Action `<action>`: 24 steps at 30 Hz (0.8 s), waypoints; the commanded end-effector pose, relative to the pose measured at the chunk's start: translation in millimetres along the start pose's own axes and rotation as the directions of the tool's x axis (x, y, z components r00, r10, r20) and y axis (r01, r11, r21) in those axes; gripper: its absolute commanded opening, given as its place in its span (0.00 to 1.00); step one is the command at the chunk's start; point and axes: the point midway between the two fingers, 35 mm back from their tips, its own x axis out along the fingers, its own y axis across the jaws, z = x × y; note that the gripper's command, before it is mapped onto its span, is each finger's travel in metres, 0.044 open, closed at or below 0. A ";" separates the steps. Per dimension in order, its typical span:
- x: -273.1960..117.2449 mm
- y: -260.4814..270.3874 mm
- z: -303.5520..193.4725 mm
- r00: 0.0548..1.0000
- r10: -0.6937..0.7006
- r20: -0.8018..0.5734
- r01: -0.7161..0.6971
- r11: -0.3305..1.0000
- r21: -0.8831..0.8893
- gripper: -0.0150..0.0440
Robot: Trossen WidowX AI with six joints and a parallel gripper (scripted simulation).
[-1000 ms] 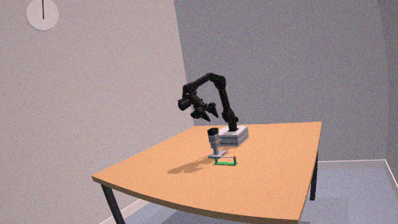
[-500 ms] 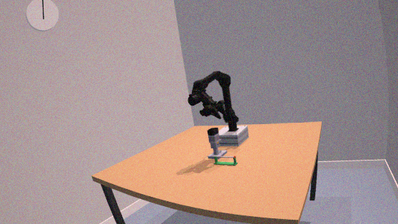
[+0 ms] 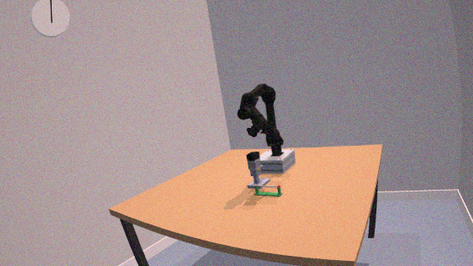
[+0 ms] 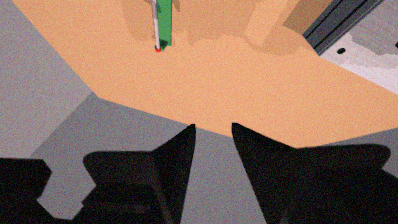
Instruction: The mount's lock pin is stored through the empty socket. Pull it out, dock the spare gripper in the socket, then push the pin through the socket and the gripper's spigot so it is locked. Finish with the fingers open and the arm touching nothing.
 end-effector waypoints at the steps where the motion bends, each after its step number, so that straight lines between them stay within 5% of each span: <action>1: 10.3 20.8 17.8 0.985 -0.096 0.141 0.151 0.874 -0.461 0.56; 6: 26.7 44.4 31.8 0.942 -0.181 0.282 0.335 0.473 -0.815 0.56; 10: 41.7 63.6 42.4 0.888 -0.230 0.398 0.415 0.030 -0.909 0.56; 17: 56.7 91.1 60.1 0.796 -0.265 0.544 0.405 -0.433 -0.805 0.56; 24: 71.2 114.6 74.2 0.701 -0.274 0.659 0.245 -0.775 -0.583 0.56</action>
